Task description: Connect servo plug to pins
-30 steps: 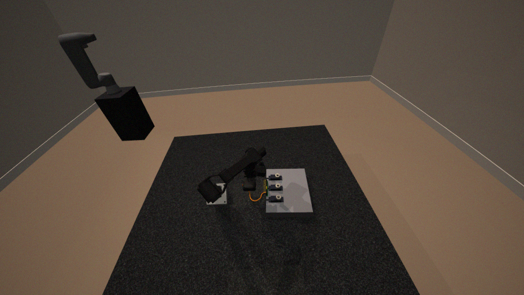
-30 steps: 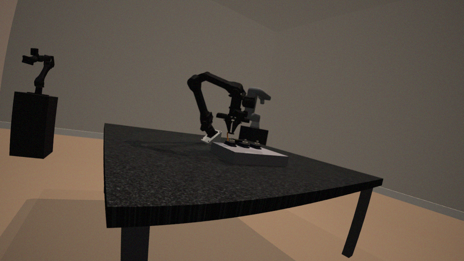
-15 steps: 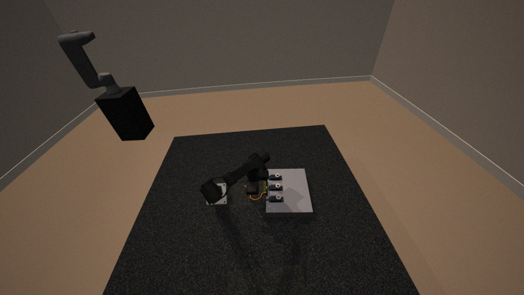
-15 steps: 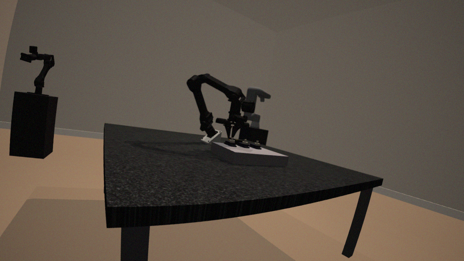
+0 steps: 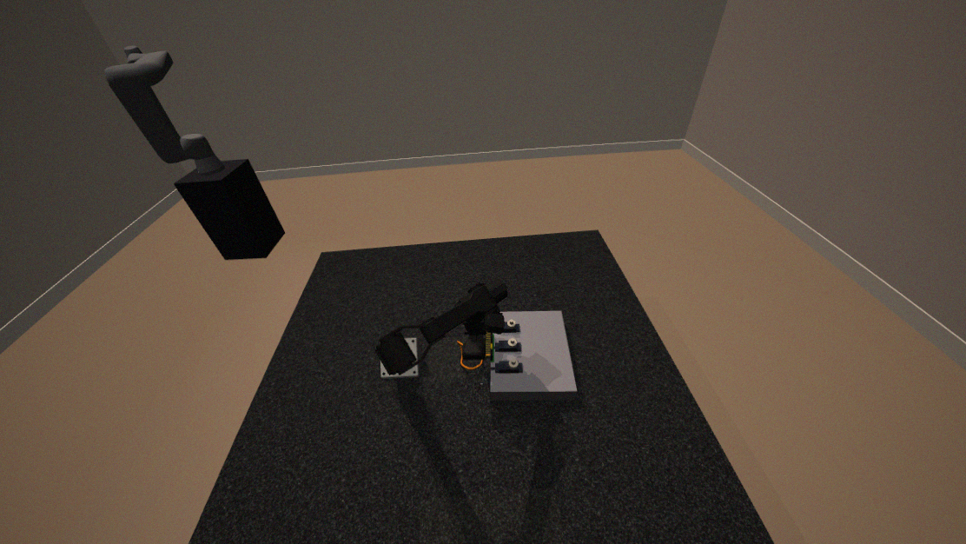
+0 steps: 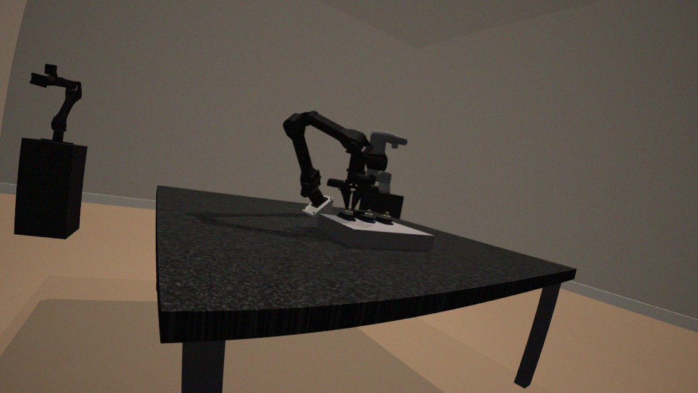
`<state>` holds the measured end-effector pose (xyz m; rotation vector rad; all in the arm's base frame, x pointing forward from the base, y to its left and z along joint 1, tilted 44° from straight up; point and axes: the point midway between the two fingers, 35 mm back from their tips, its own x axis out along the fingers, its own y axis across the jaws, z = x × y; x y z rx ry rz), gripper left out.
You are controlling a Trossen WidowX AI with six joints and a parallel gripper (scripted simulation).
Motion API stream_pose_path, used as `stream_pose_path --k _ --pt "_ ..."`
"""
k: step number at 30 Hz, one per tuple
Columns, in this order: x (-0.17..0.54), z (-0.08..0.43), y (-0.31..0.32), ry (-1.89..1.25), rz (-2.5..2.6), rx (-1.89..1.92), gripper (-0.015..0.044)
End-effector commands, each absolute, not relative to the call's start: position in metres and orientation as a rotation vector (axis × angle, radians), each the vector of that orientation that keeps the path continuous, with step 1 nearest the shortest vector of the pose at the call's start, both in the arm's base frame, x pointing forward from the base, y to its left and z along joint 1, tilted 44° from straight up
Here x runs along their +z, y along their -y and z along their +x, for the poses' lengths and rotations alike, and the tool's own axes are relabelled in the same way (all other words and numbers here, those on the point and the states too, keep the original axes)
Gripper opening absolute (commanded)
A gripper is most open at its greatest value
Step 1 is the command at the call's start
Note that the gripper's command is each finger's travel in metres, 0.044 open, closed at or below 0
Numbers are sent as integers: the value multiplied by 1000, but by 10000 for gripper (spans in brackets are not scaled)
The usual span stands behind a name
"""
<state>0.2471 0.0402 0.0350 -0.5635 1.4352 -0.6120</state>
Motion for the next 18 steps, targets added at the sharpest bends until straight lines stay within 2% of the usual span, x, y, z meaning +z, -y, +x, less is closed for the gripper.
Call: stream_pose_path --k 1,18 --pt "33 249 -41 -1436 -575 -612 0" --pt "34 258 -41 -1436 -575 -612 0"
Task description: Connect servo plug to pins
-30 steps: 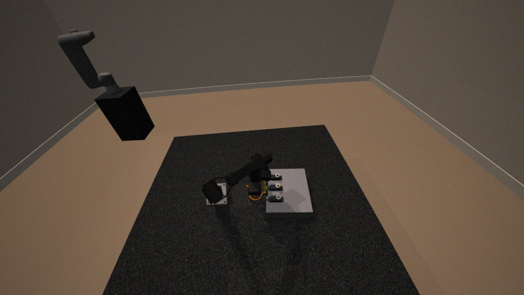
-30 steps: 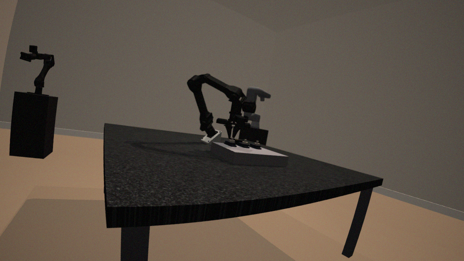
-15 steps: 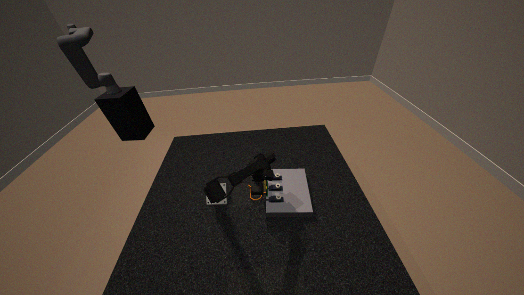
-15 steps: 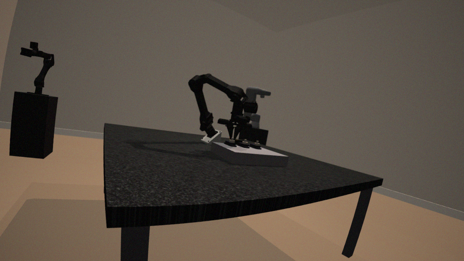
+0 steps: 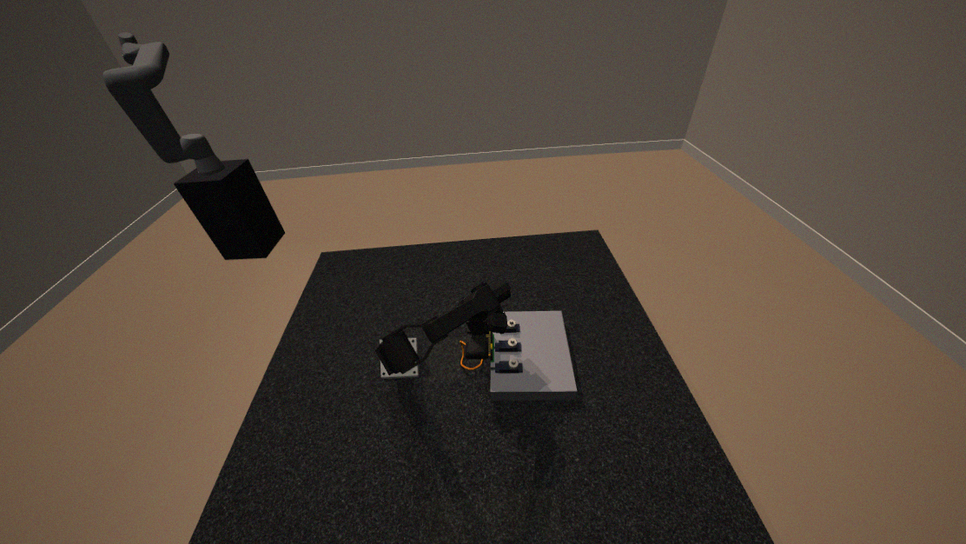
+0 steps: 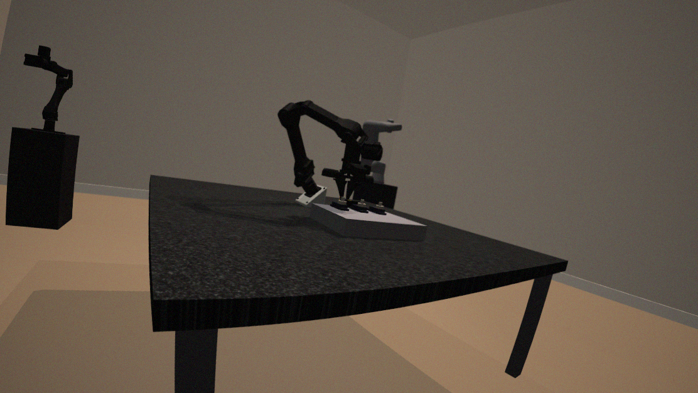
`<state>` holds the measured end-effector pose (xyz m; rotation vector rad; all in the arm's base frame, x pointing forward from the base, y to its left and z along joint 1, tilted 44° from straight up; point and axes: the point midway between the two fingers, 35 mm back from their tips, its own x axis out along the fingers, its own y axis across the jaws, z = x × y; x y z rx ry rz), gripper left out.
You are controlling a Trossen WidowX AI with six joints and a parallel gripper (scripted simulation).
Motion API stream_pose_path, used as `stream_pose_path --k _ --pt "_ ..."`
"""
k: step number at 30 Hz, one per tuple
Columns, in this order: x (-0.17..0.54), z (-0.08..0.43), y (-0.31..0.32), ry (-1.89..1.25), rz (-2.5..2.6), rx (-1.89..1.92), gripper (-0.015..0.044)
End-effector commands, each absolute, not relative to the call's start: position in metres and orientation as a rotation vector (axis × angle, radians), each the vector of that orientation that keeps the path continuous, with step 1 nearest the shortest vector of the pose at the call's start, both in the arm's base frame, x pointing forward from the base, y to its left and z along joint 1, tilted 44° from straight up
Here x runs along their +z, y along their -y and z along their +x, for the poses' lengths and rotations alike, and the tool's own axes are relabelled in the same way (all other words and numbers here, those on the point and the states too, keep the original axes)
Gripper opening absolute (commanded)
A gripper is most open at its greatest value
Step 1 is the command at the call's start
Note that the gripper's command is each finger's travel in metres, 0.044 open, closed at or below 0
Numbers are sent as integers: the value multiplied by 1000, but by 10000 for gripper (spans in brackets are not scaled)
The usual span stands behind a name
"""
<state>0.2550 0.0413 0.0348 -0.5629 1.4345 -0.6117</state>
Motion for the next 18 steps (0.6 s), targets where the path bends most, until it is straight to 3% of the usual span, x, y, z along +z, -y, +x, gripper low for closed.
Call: stream_pose_path --k 1,17,18 --pt "35 258 -41 -1436 -575 -612 0" --pt "37 268 -40 -1435 -575 -612 0" --pt "37 267 -41 -1435 -575 -612 26"
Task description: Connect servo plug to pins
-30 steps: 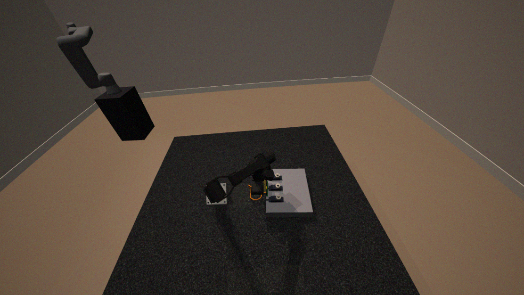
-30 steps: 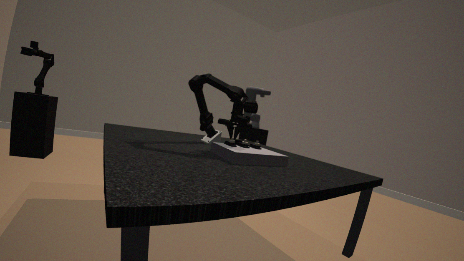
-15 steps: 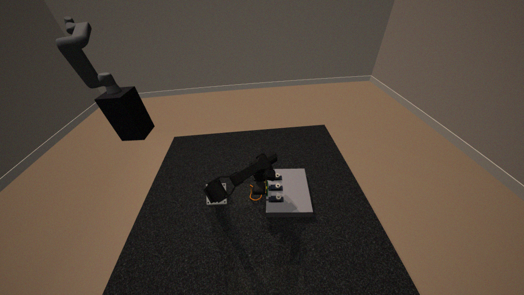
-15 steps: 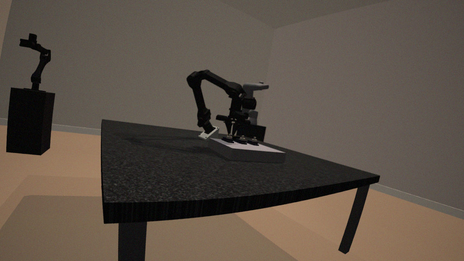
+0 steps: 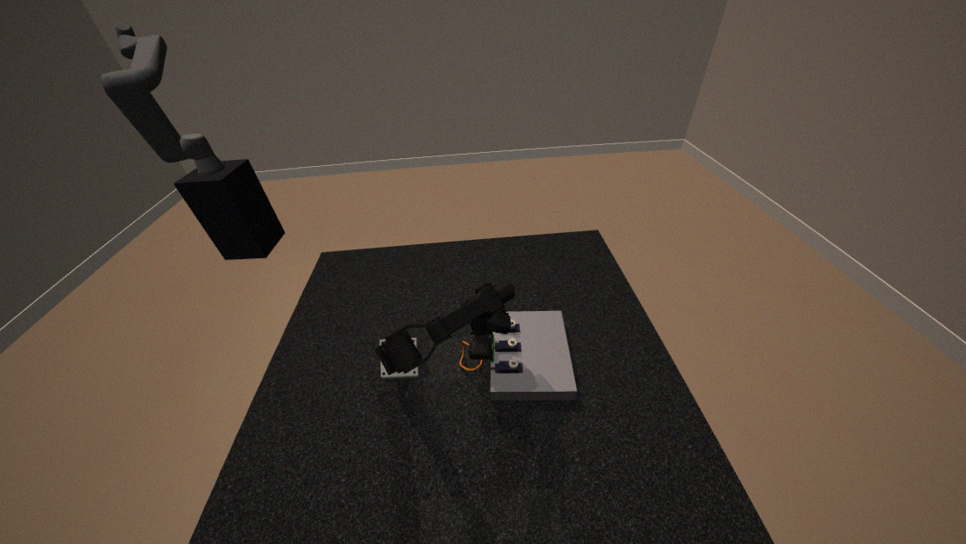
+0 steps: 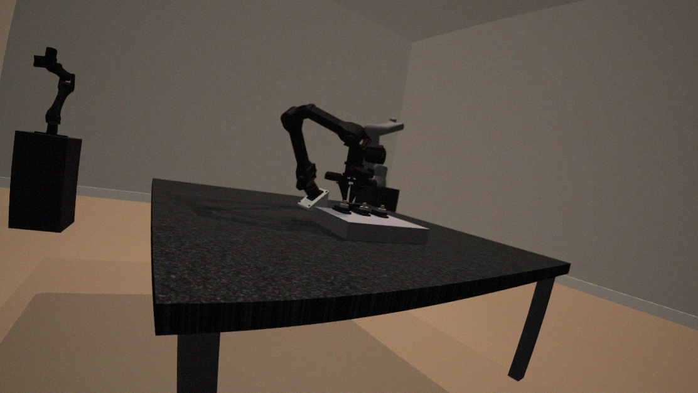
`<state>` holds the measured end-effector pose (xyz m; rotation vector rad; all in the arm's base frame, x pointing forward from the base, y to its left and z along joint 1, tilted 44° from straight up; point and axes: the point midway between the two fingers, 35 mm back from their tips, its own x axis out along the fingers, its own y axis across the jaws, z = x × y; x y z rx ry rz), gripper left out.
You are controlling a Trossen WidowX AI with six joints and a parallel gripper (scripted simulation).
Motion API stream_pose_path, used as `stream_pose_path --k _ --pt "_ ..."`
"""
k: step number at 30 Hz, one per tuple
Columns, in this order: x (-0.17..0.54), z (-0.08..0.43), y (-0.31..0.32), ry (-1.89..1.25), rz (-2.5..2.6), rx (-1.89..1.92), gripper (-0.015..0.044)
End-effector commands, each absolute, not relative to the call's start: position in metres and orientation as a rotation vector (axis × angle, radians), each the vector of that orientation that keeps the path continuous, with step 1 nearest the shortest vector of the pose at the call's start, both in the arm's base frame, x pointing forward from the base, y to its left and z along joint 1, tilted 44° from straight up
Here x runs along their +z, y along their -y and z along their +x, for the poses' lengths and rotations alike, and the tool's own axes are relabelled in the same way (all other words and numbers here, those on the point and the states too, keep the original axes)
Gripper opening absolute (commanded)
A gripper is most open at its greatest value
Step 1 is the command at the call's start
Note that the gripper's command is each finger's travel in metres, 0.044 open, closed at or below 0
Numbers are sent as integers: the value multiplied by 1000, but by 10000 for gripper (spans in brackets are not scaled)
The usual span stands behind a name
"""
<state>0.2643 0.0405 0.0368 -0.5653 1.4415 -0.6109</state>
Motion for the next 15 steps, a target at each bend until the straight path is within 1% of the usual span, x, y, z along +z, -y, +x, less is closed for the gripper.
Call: stream_pose_path --k 1,8,15 --pt "36 265 -41 -1435 -575 -612 52" --pt "37 264 -43 -1436 -575 -612 236" --pt "76 261 -81 -1437 -574 -611 420"
